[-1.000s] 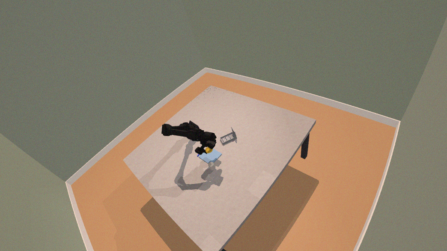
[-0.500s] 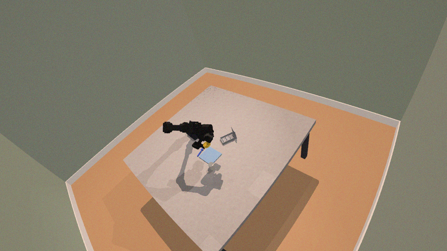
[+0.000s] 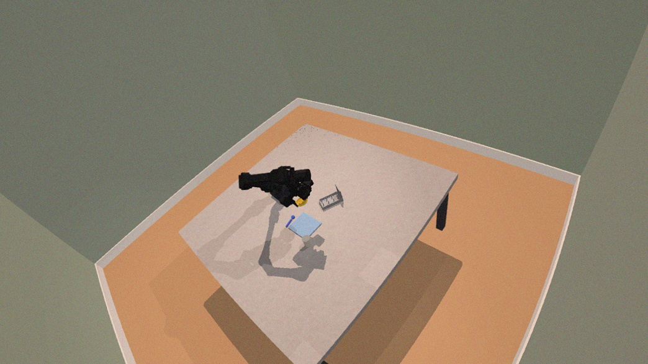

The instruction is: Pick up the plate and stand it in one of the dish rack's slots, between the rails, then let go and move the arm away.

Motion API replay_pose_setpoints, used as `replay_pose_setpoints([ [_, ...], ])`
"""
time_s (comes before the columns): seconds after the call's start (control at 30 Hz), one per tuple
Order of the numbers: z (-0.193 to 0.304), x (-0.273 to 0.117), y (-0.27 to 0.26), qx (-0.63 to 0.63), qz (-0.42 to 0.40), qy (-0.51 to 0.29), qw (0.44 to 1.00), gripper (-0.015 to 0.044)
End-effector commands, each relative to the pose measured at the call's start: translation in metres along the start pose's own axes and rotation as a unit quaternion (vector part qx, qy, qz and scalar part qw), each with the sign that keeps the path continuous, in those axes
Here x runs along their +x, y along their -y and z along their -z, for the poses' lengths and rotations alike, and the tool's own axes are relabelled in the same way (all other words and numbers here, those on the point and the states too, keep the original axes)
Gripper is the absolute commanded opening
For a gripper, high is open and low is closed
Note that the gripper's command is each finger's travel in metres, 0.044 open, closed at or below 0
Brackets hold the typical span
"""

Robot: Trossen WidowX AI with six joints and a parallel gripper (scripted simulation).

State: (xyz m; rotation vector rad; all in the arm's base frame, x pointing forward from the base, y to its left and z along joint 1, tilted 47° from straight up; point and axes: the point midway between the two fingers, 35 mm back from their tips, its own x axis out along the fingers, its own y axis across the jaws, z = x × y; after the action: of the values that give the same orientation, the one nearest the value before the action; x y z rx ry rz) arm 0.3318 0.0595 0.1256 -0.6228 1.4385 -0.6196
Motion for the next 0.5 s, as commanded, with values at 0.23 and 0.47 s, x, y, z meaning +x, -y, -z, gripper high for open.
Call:
replay_pose_setpoints([
  [0.23, 0.039, -0.002, -0.077, 0.163, 0.004, -0.017, 0.987, 0.0000],
  [0.47, 0.050, -0.001, -0.092, 0.203, 0.010, -0.020, 0.979, 0.0000],
])
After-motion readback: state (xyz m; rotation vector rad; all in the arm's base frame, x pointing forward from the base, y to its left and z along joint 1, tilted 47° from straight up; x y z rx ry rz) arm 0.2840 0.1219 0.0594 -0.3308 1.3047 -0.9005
